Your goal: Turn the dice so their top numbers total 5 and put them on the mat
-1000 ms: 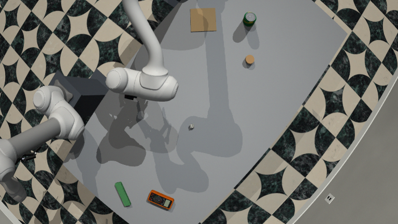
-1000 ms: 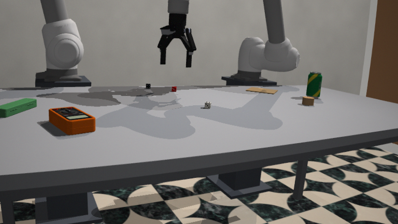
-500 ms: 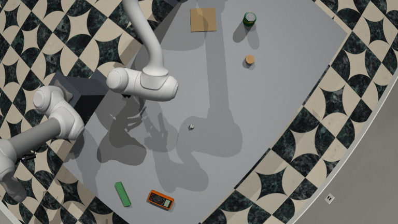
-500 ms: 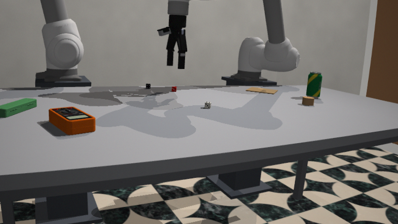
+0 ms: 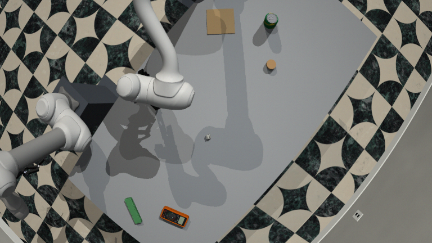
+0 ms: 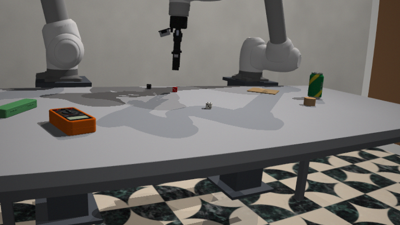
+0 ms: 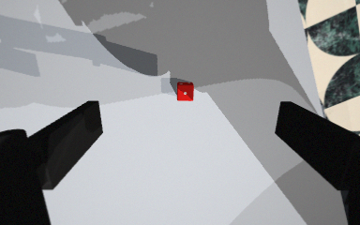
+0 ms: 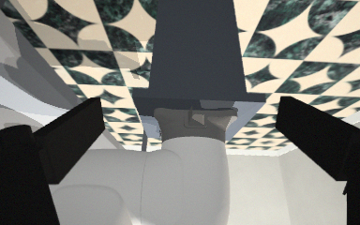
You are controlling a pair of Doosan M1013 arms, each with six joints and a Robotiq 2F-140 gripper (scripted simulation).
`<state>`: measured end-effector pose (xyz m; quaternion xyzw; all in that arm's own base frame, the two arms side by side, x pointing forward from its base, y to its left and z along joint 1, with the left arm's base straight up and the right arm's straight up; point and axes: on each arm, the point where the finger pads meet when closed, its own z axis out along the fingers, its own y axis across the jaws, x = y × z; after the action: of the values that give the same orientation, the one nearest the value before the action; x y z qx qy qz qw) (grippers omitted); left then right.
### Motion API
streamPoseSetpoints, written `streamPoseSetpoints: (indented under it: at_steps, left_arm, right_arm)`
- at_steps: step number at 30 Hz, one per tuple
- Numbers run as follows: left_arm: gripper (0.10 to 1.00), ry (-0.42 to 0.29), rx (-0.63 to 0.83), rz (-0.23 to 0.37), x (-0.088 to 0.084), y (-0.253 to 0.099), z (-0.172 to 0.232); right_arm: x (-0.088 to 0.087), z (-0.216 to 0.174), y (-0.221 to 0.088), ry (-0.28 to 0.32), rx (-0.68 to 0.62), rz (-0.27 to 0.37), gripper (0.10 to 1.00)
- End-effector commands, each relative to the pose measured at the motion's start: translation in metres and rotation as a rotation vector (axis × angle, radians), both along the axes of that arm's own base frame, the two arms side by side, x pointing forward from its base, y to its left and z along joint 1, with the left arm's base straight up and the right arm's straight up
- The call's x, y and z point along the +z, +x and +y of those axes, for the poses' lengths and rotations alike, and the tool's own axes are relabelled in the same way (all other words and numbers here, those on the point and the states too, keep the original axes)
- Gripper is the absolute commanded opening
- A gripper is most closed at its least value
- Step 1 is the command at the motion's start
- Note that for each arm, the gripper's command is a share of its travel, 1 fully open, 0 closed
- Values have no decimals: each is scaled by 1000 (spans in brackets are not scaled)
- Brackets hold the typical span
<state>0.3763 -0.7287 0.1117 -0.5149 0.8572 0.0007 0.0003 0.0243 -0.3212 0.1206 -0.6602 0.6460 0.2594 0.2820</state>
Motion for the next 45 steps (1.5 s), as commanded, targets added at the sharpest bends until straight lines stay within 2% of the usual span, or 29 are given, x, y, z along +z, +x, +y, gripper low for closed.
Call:
streamPoseSetpoints:
  at_steps: [1, 2, 30, 45]
  left_arm:
    - [1000, -1, -7, 0, 1, 0, 0]
    - [291, -1, -7, 0, 1, 0, 0]
    - [291, -1, -7, 0, 0, 0, 0]
    - [291, -1, -8, 0, -14, 0, 0]
  right_arm:
    - [0, 0, 0, -1, 0, 0, 1000]
    - [0, 0, 0, -1, 0, 0, 1000]
    - [0, 0, 0, -1, 0, 0, 1000]
    - [0, 0, 0, -1, 0, 0, 1000]
